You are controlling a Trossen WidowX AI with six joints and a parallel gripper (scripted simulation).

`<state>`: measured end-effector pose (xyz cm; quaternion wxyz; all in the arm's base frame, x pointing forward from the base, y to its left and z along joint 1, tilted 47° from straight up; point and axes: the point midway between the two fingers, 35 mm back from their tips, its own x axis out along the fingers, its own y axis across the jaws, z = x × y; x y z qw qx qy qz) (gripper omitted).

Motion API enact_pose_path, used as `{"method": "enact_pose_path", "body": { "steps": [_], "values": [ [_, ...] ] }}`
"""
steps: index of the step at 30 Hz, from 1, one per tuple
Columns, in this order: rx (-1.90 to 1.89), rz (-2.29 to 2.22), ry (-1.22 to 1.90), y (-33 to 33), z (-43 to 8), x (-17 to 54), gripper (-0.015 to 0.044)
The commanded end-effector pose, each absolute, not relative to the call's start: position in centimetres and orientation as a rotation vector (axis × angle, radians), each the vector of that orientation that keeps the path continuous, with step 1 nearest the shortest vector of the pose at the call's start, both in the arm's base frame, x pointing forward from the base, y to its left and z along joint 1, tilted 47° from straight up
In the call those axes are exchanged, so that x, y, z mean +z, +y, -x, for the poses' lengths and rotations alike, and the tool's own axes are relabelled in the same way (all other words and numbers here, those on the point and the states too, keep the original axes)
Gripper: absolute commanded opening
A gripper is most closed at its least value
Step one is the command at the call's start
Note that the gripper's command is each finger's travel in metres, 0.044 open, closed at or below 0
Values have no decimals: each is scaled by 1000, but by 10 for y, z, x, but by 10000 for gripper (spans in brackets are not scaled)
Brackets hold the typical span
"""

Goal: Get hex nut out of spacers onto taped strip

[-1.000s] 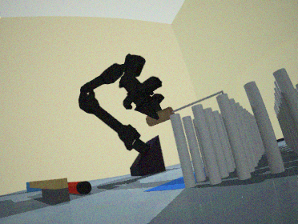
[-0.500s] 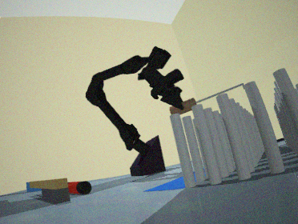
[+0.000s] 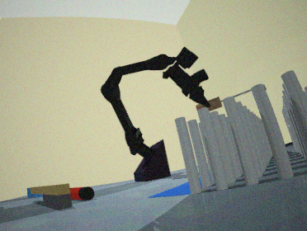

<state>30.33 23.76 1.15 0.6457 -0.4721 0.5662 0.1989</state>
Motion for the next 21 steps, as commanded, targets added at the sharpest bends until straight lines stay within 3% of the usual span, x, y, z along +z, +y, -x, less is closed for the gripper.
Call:
{"method": "enact_pose_path", "body": {
  "steps": [1,21],
  "values": [
    [471,1070,1285,257,-298,-2,0],
    [559,1138,1317,335,-248,-92,0]
  ]
}}
